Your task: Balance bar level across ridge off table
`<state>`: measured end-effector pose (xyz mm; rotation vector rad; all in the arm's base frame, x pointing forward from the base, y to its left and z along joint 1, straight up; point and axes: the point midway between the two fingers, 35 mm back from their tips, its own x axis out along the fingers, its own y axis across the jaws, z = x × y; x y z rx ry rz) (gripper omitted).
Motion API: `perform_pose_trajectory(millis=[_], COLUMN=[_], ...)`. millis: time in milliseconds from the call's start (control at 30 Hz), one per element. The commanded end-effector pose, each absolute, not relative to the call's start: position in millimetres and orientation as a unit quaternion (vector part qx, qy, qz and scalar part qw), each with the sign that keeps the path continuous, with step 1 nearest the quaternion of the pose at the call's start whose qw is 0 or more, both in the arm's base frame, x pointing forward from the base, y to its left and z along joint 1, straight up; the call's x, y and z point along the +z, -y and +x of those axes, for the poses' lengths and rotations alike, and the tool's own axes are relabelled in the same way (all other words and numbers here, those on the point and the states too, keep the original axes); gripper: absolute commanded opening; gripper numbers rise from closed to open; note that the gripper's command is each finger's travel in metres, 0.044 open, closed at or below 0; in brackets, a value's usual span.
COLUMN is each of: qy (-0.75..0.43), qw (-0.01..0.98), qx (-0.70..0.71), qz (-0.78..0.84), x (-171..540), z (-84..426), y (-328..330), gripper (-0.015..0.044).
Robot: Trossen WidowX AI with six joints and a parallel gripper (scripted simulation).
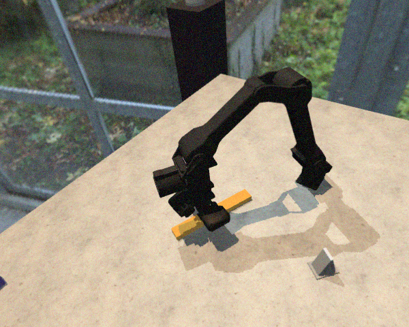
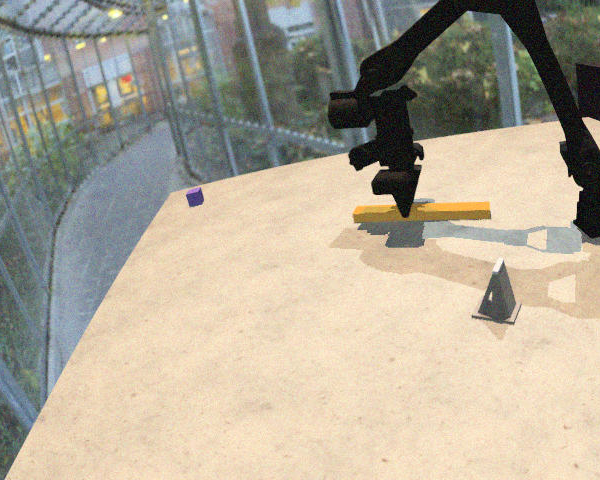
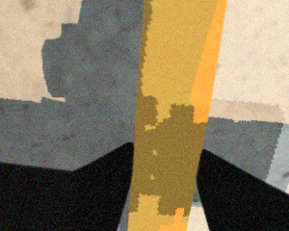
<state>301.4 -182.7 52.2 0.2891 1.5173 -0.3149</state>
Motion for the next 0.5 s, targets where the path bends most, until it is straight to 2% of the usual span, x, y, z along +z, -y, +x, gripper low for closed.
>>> perform_pose_trajectory(millis=[0,33,167,467], qy=[-0.682,-0.682,-0.682,-0.682], qw=[0.705,0.705,0.705,0.705], qx=[-0.141,-0.141,-0.141,-0.141], qz=[0.13,0.13,0.13,0.13], x=[52,52,59,82], z=[301,301,302,305], y=[183,183,183,184], gripper=[0.0111,0.0104,0.0,0.0])
